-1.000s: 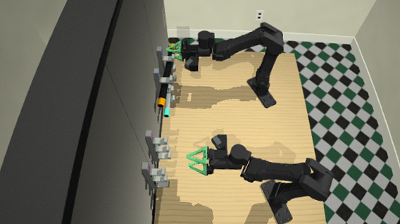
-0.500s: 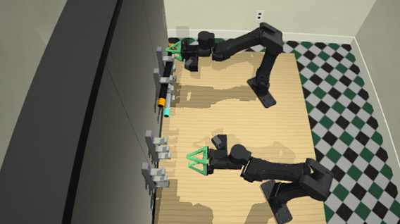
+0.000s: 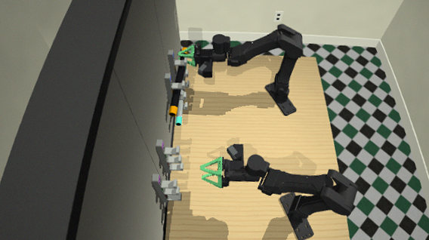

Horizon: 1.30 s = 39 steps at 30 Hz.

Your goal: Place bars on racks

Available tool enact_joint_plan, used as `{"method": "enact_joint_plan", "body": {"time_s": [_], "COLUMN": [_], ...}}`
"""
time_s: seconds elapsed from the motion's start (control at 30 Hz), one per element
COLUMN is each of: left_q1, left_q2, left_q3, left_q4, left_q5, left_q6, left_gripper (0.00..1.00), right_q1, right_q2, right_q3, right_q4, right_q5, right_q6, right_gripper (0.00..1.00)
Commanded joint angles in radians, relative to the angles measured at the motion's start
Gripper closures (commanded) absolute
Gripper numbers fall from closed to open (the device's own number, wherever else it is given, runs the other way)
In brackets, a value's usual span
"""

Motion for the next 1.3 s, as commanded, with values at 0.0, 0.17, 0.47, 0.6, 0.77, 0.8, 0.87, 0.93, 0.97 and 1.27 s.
{"method": "enact_joint_plan", "body": {"time_s": [0.0, 0.17, 0.47, 0.6, 0.77, 0.8, 0.87, 0.93, 0.97, 1.27], "left_q1": [0.008, 0.008, 0.008, 0.008, 0.008, 0.008, 0.008, 0.008, 0.008, 0.008], "left_q2": [-0.027, -0.027, -0.027, -0.027, -0.027, -0.027, -0.027, -0.027, -0.027, -0.027], "left_q3": [-0.007, -0.007, -0.007, -0.007, -0.007, -0.007, -0.007, -0.007, -0.007, -0.007], "left_q4": [-0.001, -0.001, -0.001, -0.001, -0.001, -0.001, -0.001, -0.001, -0.001, -0.001], "left_q5": [0.004, 0.004, 0.005, 0.005, 0.005, 0.005, 0.005, 0.005, 0.005, 0.005], "left_q6": [-0.001, -0.001, -0.001, -0.001, -0.001, -0.001, -0.001, -0.001, -0.001, -0.001], "left_gripper": [0.0, 0.0, 0.0, 0.0, 0.0, 0.0, 0.0, 0.0, 0.0, 0.0], "right_q1": [0.01, 0.01, 0.01, 0.01, 0.01, 0.01, 0.01, 0.01, 0.01, 0.01], "right_q2": [0.002, 0.006, 0.011, 0.014, 0.018, 0.018, 0.019, 0.021, 0.022, 0.029], "right_q3": [-0.007, -0.012, -0.019, -0.023, -0.028, -0.028, -0.029, -0.031, -0.032, -0.041], "right_q4": [0.062, 0.071, 0.084, 0.091, 0.1, 0.1, 0.102, 0.105, 0.107, 0.123], "right_q5": [0.01, 0.01, 0.01, 0.01, 0.01, 0.01, 0.01, 0.01, 0.01, 0.01], "right_q6": [0.034, 0.034, 0.034, 0.034, 0.034, 0.034, 0.034, 0.034, 0.034, 0.034], "right_gripper": [1.0, 1.0, 1.0, 1.0, 1.0, 1.0, 1.0, 1.0, 1.0, 1.0]}}
